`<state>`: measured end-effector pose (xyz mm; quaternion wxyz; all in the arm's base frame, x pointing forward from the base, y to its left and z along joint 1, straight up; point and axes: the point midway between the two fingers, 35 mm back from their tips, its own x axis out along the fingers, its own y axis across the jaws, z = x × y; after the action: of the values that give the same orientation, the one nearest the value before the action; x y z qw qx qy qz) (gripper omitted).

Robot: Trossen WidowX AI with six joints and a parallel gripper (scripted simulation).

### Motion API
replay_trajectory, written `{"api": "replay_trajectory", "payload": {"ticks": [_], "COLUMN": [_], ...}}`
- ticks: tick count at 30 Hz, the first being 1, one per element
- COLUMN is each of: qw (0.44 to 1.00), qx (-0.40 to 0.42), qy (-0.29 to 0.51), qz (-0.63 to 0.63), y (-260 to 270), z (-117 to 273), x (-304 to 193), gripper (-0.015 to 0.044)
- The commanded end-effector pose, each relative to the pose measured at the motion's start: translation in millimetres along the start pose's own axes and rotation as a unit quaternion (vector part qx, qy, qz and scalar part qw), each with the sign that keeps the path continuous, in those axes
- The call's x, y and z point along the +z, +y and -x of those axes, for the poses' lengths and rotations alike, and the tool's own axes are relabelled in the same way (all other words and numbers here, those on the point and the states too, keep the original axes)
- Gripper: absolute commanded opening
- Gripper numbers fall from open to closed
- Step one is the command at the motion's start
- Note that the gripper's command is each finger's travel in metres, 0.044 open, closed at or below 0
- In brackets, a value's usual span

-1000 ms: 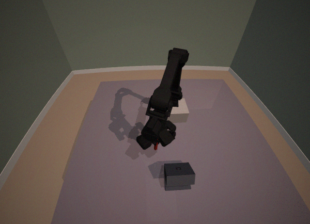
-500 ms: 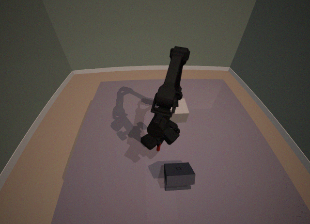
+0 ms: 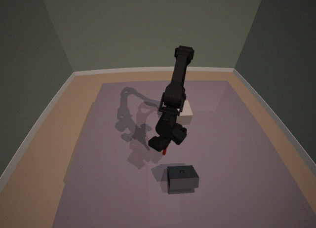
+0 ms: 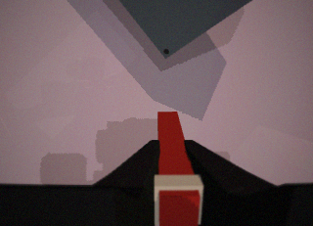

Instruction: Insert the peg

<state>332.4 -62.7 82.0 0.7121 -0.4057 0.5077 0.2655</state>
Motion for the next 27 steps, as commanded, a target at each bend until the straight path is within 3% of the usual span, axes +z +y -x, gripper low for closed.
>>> {"api": "replay_trajectory", "payload": {"ticks": [1, 27], "qw": [1.0, 0.989], "qx": [-0.007, -0.065], "qy": [-0.008, -0.047], "qz": [0.022, 0.127], "y": [4.8, 16.7], "z": [-0.2, 8.3], "x": [4.2, 25.8], "gripper": [0.0, 0.0]}}
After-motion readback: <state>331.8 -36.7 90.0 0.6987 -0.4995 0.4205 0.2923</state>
